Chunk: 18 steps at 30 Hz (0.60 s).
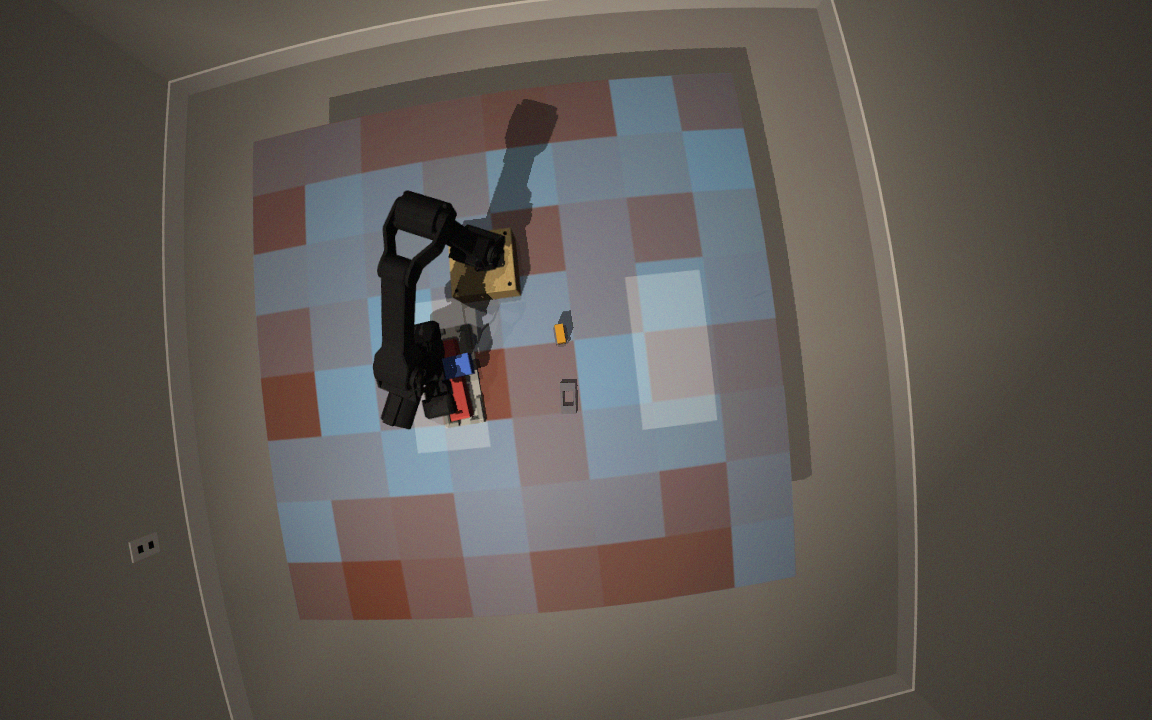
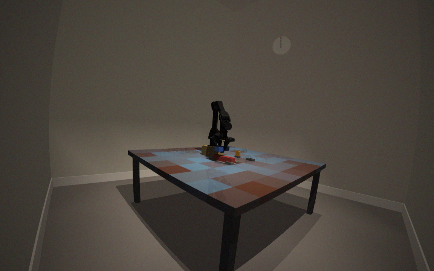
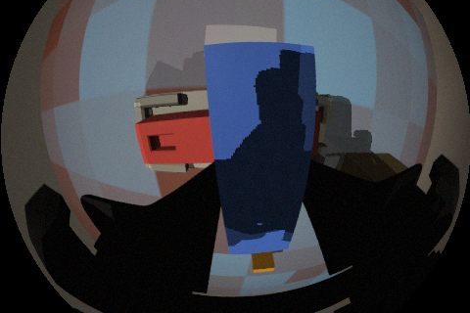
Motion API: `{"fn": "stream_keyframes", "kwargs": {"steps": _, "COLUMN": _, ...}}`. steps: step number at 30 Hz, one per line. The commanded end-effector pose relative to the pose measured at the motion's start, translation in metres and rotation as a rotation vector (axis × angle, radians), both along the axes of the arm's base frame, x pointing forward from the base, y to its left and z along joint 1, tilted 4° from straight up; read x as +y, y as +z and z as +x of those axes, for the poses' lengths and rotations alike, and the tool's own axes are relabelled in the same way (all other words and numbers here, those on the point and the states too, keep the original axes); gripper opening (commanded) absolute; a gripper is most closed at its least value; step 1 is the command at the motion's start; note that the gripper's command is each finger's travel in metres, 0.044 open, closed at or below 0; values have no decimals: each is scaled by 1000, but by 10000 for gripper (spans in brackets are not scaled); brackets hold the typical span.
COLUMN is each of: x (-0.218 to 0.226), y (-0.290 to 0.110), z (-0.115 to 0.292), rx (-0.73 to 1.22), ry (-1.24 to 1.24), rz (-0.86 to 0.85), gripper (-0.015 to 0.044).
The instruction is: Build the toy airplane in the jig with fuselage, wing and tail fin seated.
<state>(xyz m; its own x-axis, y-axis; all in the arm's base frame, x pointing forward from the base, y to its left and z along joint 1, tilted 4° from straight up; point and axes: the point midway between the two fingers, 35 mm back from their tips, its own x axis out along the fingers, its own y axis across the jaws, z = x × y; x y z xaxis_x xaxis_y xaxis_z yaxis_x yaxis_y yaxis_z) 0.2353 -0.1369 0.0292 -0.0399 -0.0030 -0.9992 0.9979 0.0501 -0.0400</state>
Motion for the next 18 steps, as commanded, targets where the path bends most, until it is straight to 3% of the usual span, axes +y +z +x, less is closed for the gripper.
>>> {"fn": "stream_keyframes", "kwargs": {"steps": 1, "x": 0, "y": -7, "z": -1, "rx": 7, "ry": -1, "rz": -1, "gripper": 195}}
{"fn": "stream_keyframes", "kwargs": {"steps": 18, "x": 0, "y": -29, "z": -3, "rx": 7, "ry": -1, "rz": -1, "gripper": 195}}
